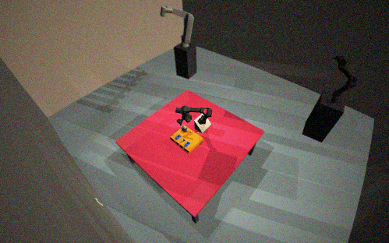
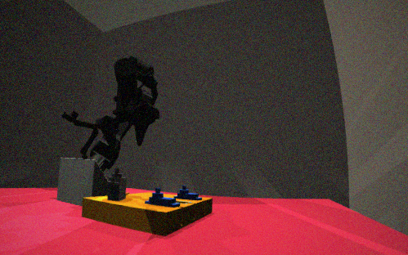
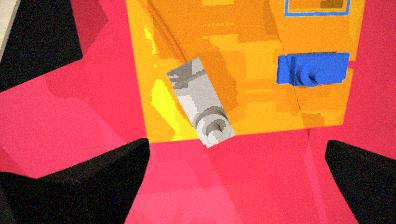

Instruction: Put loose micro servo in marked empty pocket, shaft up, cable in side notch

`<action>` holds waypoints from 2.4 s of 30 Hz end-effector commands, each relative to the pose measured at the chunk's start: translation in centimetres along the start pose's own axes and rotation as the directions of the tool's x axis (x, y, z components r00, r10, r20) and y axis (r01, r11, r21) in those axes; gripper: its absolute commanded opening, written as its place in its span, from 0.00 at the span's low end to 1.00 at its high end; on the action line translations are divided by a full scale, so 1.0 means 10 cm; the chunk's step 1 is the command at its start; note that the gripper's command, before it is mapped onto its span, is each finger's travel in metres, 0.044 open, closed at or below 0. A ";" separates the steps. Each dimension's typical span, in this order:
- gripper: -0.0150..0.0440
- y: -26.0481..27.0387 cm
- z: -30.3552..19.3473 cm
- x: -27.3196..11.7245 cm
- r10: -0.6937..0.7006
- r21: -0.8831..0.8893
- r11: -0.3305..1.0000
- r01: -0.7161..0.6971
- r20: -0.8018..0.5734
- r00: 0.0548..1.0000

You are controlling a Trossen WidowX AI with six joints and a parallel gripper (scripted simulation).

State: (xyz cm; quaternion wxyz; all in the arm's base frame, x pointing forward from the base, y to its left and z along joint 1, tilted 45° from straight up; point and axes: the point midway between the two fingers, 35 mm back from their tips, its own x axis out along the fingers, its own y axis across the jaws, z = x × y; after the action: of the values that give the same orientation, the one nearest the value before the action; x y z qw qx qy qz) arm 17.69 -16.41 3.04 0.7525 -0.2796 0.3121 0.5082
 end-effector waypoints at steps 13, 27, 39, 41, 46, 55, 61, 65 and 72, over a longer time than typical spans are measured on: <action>1.00 0.15 0.04 0.37 0.162 -0.420 0.899 -0.121 0.062 0.985; 1.00 0.19 0.05 0.63 0.161 -0.421 0.899 -0.120 0.063 0.985; 1.00 0.21 0.07 0.80 0.161 -0.421 0.899 -0.120 0.064 0.985; 1.00 0.22 0.07 0.82 0.161 -0.421 0.899 -0.120 0.064 0.985; 0.82 0.22 0.07 0.82 0.161 -0.421 0.899 -0.120 0.064 0.985; 0.45 0.22 0.07 0.82 0.161 -0.421 0.899 -0.120 0.064 0.985; 0.32 0.21 0.07 0.80 0.161 -0.421 0.899 -0.120 0.064 0.985; 0.25 0.19 0.06 0.63 0.161 -0.421 0.899 -0.121 0.063 0.985; 0.25 0.20 0.08 0.52 0.162 -0.420 0.899 -0.121 0.063 0.985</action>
State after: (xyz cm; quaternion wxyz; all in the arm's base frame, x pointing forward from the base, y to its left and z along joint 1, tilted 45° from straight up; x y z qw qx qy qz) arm 17.50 -11.82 -0.88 0.6543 -0.3806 0.1802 0.6281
